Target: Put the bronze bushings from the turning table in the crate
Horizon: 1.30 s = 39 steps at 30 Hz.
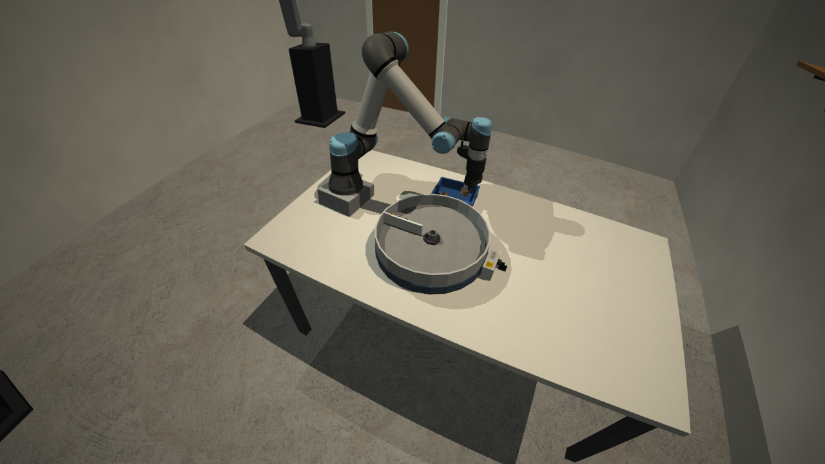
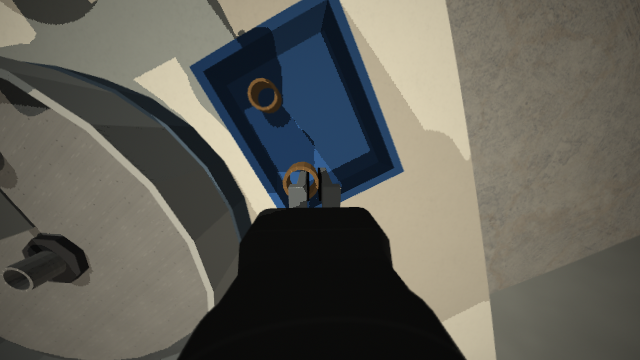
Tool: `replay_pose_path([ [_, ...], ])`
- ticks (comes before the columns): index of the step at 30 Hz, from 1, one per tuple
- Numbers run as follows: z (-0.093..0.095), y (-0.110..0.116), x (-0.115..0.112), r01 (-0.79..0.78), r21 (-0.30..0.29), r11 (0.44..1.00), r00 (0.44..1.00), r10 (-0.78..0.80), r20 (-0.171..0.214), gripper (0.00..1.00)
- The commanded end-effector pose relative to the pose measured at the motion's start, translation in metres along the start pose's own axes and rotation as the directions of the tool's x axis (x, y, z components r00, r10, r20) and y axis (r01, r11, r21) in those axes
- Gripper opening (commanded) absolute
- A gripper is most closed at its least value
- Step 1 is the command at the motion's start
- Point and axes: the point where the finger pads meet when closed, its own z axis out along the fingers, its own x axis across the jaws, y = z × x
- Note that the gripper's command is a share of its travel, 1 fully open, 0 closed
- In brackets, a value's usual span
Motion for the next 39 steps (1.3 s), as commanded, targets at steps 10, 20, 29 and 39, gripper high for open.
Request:
replay_pose_path([
  [10, 0.008, 0.001, 0.001, 0.000, -0.003, 1.000, 1.000, 0.000, -0.002, 0.00],
  [20, 0.008, 0.001, 0.001, 0.000, -0.003, 1.000, 1.000, 0.000, -0.002, 0.00],
  [29, 0.017, 0.001, 0.001, 0.000, -0.003, 1.000, 1.000, 0.000, -0.002, 0.00],
  [39, 0.017, 0.001, 0.001, 0.000, -0.003, 1.000, 1.000, 0.000, -0.002, 0.00],
])
